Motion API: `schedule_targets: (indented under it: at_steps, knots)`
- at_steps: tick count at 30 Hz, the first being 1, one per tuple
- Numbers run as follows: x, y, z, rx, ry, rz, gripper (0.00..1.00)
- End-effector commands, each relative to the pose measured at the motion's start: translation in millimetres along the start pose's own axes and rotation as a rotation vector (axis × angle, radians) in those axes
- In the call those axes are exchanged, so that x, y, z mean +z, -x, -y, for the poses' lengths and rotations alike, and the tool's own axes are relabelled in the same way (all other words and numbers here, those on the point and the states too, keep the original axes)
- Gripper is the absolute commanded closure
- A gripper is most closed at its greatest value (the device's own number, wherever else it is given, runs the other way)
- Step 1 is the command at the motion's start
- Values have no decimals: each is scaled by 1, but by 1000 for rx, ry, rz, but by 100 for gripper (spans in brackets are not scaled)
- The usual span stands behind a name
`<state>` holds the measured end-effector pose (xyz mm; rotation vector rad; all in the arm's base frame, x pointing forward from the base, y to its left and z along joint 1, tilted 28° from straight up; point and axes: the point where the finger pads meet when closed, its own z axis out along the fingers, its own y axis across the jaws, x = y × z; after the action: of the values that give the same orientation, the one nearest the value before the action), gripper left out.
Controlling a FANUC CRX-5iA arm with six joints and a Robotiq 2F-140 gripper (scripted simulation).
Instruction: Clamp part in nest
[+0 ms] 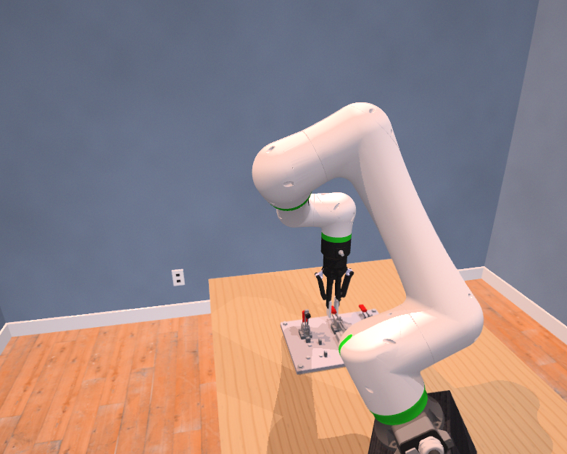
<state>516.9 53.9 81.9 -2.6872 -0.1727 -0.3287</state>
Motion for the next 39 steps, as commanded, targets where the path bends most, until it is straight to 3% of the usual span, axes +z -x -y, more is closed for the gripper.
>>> schedule_targets:
  at_steps: [1, 7, 8, 39]
  knots:
    - [0, 0, 0, 0, 0, 0, 100]
    - [0, 0, 0, 0, 0, 0, 100]
    - [0, 0, 0, 0, 0, 0, 72]
    - [-2, 0, 0, 0, 0, 0, 72]
